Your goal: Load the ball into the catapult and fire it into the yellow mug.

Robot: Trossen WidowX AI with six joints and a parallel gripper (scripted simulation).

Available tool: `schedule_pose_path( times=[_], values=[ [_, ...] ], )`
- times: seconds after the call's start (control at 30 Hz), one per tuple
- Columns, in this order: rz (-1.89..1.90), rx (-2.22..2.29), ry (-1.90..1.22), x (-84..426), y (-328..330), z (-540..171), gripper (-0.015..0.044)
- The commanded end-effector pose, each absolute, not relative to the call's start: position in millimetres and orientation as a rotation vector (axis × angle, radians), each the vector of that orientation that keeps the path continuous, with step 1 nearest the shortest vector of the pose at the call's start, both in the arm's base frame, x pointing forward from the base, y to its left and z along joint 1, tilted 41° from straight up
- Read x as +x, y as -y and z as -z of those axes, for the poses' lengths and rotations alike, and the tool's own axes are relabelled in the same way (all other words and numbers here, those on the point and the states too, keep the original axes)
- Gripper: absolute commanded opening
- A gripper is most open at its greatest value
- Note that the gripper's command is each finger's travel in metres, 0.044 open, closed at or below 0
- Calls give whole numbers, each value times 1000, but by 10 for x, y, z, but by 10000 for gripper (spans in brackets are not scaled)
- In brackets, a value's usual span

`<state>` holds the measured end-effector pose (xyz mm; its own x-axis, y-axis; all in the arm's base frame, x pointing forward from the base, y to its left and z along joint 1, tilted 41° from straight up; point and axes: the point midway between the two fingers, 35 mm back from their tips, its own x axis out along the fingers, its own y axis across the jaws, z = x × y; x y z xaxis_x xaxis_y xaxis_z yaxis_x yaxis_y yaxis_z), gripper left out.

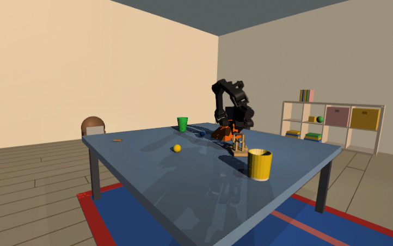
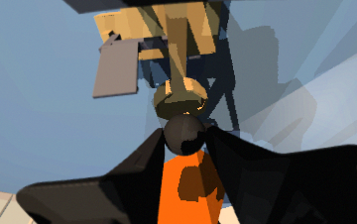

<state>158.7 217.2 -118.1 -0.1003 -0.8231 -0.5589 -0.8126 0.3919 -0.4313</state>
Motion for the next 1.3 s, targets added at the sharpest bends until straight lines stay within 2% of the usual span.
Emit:
schedule_pose_path(
  times=[0.0,0.4,0.73,0.97,1.1,1.27],
  values=[
    [15,-1414,-1890,1596,-2137,1222,0],
    [18,-1405,-1892,1603,-2109,1250,0],
    [13,-1404,-1888,1602,-2131,1228,263],
    [-161,-1352,-1775,1450,-2757,379,440],
    [-154,-1354,-1772,1504,-2728,556,440],
    [-308,-1294,-1671,1678,-3035,808,440]
  ],
)
